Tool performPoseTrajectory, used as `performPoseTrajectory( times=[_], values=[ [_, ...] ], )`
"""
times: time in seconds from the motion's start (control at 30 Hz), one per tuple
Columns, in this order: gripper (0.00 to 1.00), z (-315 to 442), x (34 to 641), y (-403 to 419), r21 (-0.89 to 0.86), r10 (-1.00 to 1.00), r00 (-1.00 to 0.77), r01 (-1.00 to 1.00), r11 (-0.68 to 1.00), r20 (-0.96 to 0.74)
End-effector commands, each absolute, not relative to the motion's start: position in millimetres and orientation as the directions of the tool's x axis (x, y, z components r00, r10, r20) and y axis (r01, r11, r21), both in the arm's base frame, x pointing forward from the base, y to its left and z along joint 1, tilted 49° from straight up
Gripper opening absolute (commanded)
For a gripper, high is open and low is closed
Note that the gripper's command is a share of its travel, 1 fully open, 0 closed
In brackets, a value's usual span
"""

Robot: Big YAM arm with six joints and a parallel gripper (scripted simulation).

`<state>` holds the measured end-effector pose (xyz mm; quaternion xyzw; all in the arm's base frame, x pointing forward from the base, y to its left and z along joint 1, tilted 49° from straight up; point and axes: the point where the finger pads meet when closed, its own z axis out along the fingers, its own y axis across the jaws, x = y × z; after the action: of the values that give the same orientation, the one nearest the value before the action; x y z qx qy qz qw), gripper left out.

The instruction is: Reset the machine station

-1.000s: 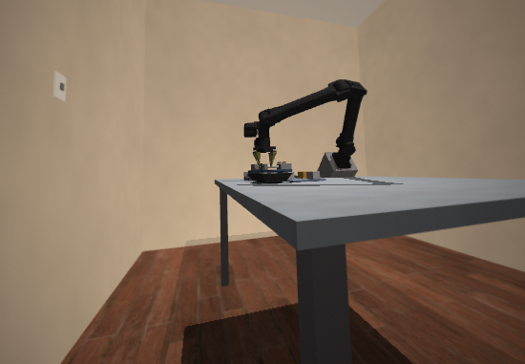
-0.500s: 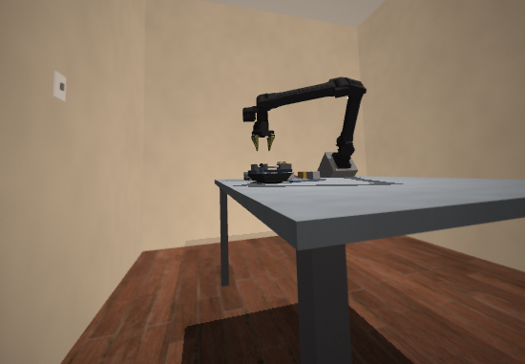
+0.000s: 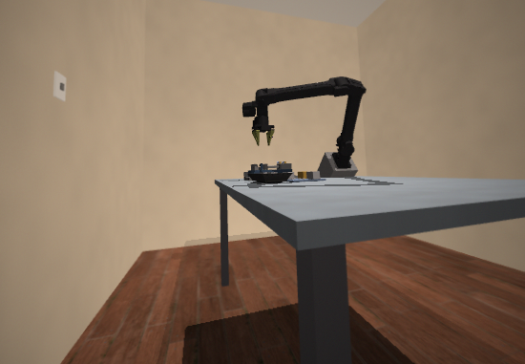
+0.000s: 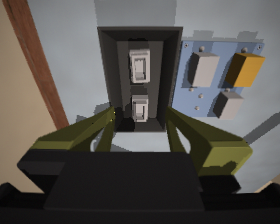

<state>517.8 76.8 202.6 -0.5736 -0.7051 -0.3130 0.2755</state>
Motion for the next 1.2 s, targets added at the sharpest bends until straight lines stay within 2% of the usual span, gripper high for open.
performPoseTrajectory(
  times=[0.0,1.17],
  values=[
    [0.00,211.2,527.3,68.7,0.155,0.641,-0.211,0.977,0.144,0.738],
    [0.00,205.0,522.6,85.5,0.142,0.635,-0.218,0.975,0.168,0.741]
  ],
)
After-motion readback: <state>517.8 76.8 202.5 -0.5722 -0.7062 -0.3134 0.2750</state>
